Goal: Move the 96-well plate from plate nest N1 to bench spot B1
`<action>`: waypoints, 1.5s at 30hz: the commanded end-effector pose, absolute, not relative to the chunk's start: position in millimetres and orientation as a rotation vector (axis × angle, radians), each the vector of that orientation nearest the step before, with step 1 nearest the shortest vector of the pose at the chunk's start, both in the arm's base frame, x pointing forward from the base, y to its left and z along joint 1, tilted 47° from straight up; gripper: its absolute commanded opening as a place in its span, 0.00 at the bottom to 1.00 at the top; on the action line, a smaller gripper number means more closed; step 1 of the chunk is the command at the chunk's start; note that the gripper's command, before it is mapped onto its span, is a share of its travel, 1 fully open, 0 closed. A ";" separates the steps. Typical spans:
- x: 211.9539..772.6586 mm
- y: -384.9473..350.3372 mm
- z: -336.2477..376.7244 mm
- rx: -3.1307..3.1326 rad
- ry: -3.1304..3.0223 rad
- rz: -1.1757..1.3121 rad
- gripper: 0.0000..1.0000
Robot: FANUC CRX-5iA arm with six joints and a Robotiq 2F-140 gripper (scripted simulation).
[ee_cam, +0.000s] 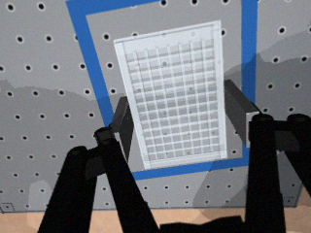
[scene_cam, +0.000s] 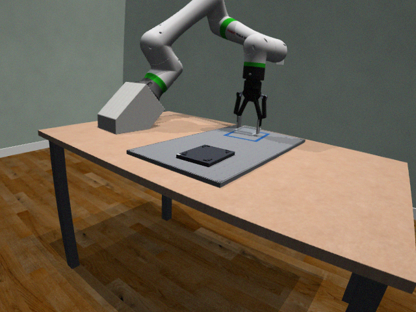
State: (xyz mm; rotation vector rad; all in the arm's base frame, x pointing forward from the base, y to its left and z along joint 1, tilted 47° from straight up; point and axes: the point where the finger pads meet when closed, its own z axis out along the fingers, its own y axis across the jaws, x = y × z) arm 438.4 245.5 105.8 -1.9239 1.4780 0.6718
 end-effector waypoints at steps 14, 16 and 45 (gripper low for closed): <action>438.6 246.7 104.6 -1.924 1.478 0.671 0.00; 438.6 246.9 104.4 -1.924 1.478 0.671 0.00; 438.5 250.2 101.3 -1.924 1.478 0.671 0.00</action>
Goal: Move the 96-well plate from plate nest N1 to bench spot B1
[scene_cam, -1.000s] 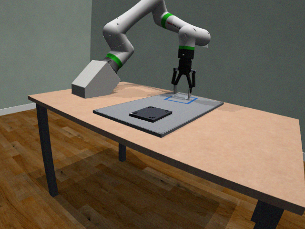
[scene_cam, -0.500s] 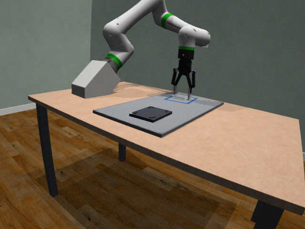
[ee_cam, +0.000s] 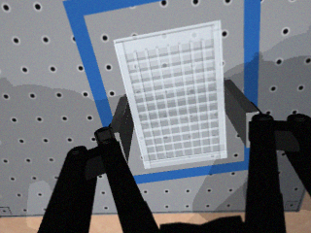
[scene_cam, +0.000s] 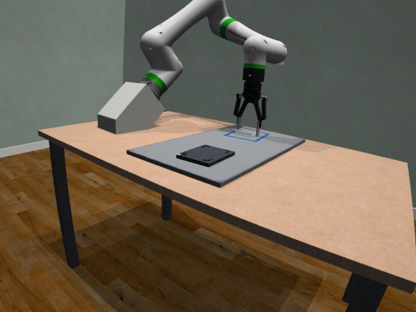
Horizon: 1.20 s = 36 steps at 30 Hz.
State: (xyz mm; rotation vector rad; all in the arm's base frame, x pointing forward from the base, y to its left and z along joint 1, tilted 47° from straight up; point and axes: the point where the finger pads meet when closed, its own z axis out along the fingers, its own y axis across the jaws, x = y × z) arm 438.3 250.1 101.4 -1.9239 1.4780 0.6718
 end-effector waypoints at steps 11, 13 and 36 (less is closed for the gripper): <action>438.4 251.3 100.3 -1.924 1.478 0.671 0.00; 438.4 251.5 100.0 -1.924 1.478 0.671 0.00; 438.3 253.3 98.3 -1.924 1.478 0.671 1.00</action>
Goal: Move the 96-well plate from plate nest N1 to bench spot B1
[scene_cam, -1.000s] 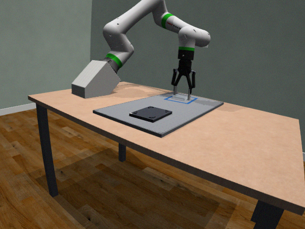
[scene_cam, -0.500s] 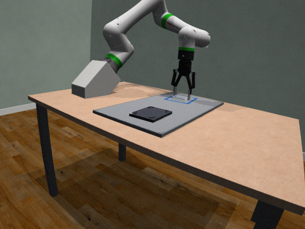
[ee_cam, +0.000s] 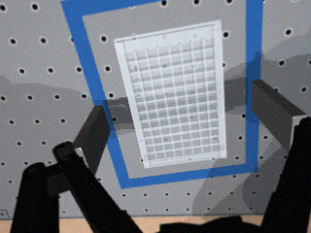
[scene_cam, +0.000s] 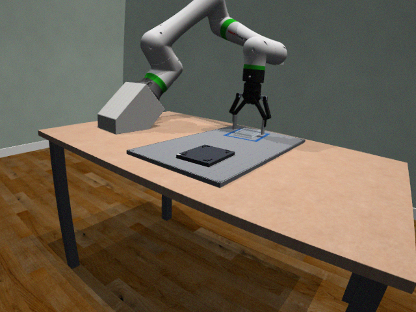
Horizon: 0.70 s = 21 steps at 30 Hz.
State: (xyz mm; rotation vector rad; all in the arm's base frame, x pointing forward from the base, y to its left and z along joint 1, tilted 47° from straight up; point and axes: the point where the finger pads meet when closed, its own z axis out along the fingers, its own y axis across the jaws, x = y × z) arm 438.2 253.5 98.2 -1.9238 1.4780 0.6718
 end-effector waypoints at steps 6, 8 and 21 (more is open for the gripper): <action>438.3 253.3 98.3 -1.924 1.478 0.671 1.00; 438.3 253.3 98.3 -1.924 1.478 0.671 1.00; 438.7 243.6 107.4 -1.924 1.478 0.671 1.00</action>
